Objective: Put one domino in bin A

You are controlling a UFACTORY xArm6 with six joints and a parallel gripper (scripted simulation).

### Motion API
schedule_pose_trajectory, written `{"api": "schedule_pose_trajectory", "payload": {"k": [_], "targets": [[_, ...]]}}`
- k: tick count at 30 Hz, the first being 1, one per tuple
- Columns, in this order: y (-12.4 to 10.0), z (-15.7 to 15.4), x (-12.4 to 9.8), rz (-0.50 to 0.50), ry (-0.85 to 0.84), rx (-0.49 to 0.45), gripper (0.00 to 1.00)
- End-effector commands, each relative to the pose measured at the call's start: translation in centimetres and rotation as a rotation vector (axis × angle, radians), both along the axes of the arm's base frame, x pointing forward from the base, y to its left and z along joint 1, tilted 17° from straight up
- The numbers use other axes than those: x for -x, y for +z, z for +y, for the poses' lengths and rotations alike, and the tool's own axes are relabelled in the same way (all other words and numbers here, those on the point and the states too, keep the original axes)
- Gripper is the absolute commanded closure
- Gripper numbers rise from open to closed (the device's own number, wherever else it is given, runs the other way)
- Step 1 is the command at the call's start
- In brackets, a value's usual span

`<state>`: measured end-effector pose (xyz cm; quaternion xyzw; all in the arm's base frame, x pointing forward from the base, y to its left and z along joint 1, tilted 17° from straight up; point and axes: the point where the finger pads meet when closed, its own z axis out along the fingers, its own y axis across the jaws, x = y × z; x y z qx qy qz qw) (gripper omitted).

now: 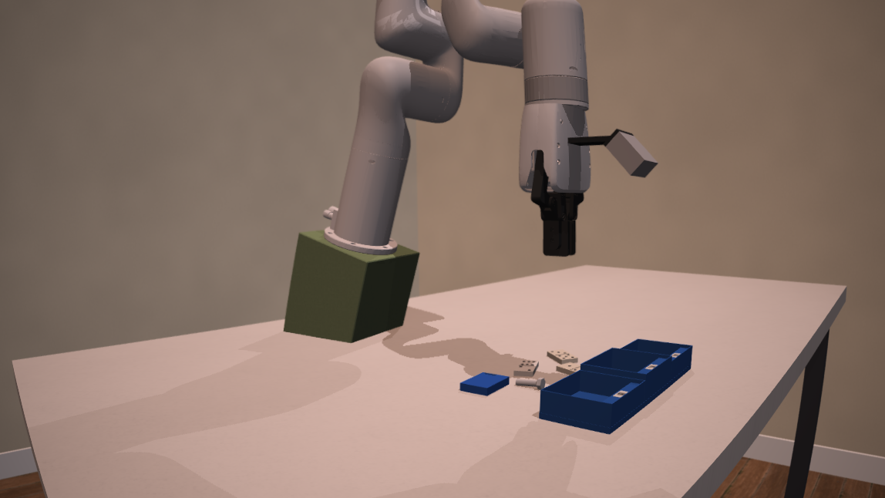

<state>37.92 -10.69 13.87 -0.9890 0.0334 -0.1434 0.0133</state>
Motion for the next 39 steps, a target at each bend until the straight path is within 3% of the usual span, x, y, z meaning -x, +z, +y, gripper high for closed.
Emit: {"api": "schedule_pose_trajectory", "payload": {"k": [1, 15, 21, 39], "targets": [[-0.9, -0.9, -1.9, -0.006, 0.006, -0.005, 0.93], [-6.5, -7.0, -10.1, -0.006, 0.006, -0.004, 0.93], [-6.5, -7.0, -10.1, -0.006, 0.006, -0.004, 0.93], [-10.6, -6.8, -11.3, -0.006, 0.006, -0.004, 0.93]]}}
